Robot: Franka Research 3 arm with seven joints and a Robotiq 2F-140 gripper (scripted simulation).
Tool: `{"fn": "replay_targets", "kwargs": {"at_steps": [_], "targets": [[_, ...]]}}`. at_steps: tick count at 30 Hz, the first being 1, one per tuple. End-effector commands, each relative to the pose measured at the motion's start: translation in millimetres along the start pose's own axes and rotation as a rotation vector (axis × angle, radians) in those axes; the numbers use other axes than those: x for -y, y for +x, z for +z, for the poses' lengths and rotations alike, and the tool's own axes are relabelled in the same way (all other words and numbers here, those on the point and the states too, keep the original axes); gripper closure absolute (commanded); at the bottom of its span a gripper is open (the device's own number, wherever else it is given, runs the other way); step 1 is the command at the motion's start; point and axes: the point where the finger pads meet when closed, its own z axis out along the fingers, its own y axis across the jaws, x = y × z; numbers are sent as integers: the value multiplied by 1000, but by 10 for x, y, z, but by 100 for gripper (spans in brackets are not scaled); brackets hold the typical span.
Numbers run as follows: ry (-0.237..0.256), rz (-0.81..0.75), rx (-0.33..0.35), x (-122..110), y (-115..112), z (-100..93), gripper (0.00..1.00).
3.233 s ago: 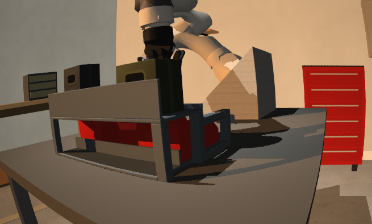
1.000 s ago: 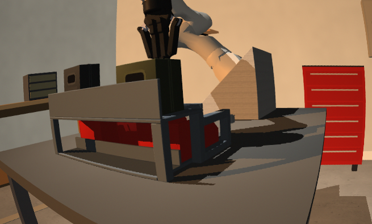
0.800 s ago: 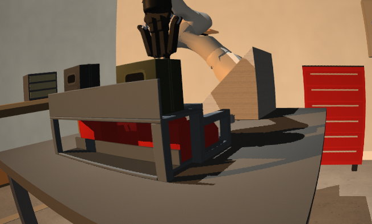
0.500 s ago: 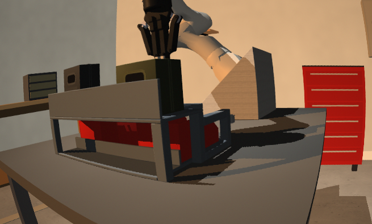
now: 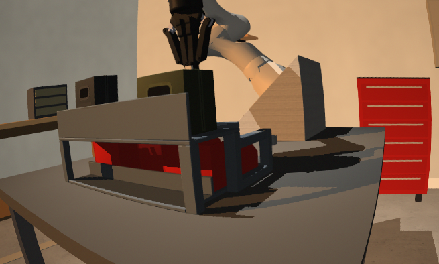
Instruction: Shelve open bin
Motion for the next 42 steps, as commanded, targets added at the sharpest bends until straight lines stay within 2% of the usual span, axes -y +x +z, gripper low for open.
{"fn": "replay_targets", "kwargs": {"at_steps": [1, 31, 34, 42], "targets": [[-2, -4, 2, -4, -8, -25, 100], [-1, -24, 2, 7, 5, -18, 100], [5, -217, 7, 106, 135, 44, 100], [9, -387, 12, 183, 255, 95, 100]]}}
